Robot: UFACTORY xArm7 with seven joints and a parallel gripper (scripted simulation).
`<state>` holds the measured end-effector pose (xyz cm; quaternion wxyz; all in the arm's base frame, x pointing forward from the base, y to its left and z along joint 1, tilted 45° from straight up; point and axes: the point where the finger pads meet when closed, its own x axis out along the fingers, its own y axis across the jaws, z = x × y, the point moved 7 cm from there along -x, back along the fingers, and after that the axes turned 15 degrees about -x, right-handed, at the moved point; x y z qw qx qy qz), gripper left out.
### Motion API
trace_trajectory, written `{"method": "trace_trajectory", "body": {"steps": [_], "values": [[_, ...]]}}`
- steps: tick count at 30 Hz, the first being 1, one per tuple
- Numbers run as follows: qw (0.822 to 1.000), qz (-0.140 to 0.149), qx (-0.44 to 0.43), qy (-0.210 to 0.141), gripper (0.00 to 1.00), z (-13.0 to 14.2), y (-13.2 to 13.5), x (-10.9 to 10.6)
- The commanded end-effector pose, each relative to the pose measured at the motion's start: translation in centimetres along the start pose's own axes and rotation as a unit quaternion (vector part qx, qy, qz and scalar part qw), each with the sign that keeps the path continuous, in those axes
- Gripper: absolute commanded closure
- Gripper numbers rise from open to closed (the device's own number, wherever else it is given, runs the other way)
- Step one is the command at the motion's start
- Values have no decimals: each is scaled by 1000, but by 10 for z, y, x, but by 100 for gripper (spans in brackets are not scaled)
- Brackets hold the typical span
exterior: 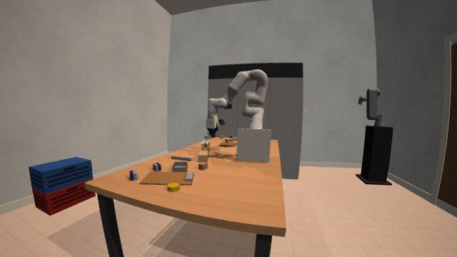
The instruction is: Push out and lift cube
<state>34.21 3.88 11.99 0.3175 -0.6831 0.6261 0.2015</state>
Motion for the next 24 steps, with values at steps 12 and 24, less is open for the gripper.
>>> {"method": "trace_trajectory", "body": {"steps": [12, 24], "values": [[930, 3, -368, -21, 100, 199, 45, 17], [930, 3, -368, -21, 100, 200, 46, 46]]}}
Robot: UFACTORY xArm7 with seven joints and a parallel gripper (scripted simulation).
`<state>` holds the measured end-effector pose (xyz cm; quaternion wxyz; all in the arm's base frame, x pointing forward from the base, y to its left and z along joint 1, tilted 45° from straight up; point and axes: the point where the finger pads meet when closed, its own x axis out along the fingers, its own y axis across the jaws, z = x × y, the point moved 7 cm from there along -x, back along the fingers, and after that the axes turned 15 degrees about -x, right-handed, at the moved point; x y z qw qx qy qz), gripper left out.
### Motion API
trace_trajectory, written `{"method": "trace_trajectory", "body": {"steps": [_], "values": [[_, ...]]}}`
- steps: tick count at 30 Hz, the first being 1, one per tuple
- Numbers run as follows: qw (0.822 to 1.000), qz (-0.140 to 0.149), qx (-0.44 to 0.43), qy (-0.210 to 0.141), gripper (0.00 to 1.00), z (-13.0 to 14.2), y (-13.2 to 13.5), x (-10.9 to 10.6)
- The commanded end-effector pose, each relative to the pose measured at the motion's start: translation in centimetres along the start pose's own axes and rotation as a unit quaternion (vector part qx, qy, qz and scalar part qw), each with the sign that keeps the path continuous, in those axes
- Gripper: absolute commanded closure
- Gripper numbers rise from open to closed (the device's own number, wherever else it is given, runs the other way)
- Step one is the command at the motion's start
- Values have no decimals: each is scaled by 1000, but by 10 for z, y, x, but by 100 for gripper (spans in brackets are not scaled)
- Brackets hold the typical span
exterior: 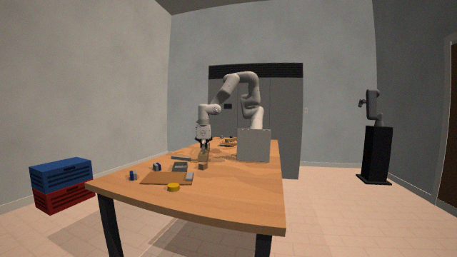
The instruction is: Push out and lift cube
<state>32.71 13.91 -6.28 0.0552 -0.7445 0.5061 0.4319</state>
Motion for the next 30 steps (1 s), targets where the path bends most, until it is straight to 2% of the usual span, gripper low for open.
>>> {"method": "trace_trajectory", "body": {"steps": [1, 15, 30], "values": [[1000, -3, -1, -1, 100, 1, -2, -1], [1000, -3, -1, -1, 100, 1, -2, 22], [1000, -3, -1, -1, 100, 1, -2, 23]]}}
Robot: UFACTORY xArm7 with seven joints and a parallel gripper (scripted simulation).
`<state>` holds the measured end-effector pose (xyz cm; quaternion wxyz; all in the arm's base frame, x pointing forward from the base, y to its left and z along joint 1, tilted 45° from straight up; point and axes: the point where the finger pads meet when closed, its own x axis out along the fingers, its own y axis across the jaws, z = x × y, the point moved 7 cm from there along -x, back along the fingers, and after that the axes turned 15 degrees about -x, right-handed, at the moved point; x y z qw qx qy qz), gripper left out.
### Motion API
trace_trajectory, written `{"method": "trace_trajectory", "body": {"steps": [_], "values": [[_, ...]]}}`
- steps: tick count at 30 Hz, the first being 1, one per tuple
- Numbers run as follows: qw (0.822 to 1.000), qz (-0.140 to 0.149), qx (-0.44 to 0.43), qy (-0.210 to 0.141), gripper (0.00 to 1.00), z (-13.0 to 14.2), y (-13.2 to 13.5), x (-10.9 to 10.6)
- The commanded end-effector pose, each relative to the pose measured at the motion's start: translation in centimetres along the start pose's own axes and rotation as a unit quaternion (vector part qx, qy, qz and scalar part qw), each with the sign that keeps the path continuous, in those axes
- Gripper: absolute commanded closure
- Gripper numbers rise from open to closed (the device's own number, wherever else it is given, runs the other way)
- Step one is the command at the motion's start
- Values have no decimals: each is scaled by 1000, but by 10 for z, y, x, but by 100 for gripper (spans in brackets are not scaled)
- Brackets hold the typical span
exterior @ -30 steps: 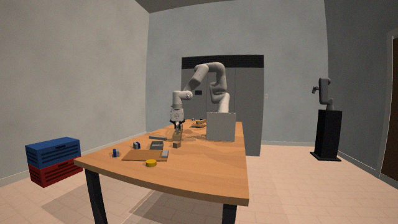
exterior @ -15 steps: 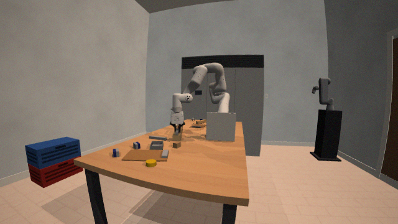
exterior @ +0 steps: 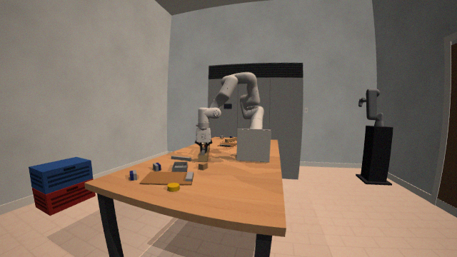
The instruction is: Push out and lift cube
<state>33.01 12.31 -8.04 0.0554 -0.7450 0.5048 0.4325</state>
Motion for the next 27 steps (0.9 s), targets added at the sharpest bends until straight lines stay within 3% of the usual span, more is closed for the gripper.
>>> {"method": "trace_trajectory", "body": {"steps": [1, 12, 27], "values": [[1000, -2, 0, 0, 100, 0, -1, -1], [1000, -2, 0, 0, 100, -9, 1, -1], [1000, -2, 0, 0, 100, -49, 11, -1]]}}
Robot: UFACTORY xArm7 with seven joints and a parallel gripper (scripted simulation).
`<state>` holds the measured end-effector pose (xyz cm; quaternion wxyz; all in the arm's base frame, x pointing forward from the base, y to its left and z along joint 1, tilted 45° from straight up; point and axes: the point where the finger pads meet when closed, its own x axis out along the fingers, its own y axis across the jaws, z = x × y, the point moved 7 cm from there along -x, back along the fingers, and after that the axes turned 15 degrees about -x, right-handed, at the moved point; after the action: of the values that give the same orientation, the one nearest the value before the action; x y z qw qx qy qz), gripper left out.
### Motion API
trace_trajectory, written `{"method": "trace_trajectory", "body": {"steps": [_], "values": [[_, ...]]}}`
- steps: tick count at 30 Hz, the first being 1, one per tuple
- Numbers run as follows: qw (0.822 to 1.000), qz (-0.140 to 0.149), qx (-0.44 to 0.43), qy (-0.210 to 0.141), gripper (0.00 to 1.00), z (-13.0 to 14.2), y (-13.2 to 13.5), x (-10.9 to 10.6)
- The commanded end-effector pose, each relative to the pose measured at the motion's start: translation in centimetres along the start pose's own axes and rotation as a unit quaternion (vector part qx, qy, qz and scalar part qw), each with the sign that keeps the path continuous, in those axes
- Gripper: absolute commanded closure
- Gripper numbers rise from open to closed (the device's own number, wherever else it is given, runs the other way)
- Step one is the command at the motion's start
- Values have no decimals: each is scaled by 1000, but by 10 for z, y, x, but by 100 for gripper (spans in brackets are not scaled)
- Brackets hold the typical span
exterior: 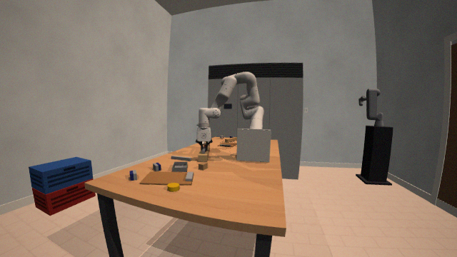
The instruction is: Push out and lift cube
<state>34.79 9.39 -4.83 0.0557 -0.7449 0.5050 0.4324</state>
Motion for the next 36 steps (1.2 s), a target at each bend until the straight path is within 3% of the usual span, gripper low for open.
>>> {"method": "trace_trajectory", "body": {"steps": [1, 25, 26, 36], "values": [[1000, -2, 0, 0, 100, -4, 0, -1], [1000, -2, 0, 0, 100, -15, 2, -1], [1000, -2, 0, 0, 62, -15, 2, -1], [1000, -2, 0, 0, 62, -15, 2, -1]]}}
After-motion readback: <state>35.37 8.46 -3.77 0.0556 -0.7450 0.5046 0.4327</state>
